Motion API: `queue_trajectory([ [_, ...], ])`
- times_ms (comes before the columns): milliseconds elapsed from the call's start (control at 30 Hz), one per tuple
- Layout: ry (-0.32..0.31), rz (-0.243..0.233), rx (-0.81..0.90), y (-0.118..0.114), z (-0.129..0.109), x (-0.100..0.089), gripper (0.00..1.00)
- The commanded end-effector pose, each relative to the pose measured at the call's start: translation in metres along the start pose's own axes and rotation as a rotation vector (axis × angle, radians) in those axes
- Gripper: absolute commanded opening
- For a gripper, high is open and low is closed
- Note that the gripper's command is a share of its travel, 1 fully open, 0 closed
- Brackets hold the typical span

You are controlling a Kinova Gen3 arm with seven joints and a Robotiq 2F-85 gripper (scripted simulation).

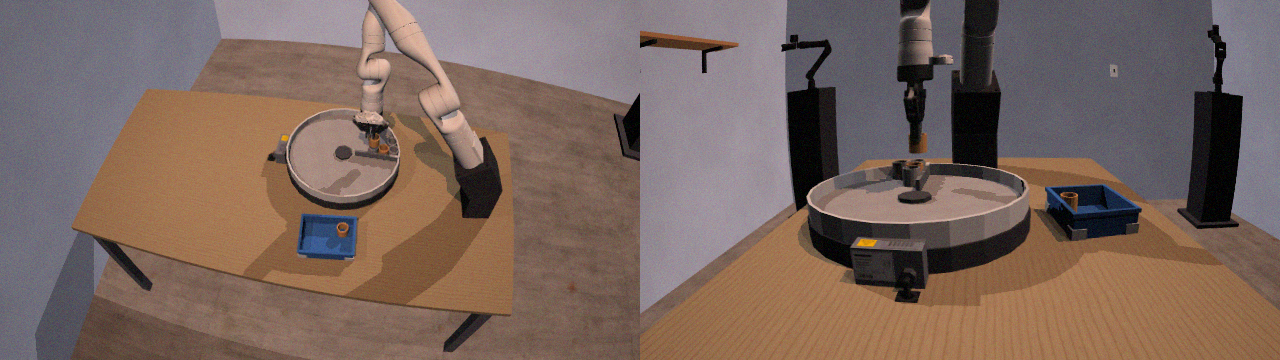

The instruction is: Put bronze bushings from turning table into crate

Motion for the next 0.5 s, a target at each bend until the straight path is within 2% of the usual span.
queue_trajectory([
  [0, 0.002, 0.000, -0.009, 0.001, -0.002, 0.000, 0.00],
  [133, 0.002, 0.000, -0.009, 0.001, -0.002, 0.000, 0.00],
  [300, 0.001, 0.000, -0.007, 0.018, -0.058, 0.000, 0.00],
  [467, 0.001, 0.000, -0.007, 0.018, -0.058, 0.000, 0.00],
])
Point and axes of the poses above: the point where the finger pads meet when closed, its own x axis out along the fingers, its own y axis across the jaws, z = x × y, the point moved 10 cm from there along -x, back along the fingers, and after that the axes turned 6 degrees about x, right-handed, at the moved point
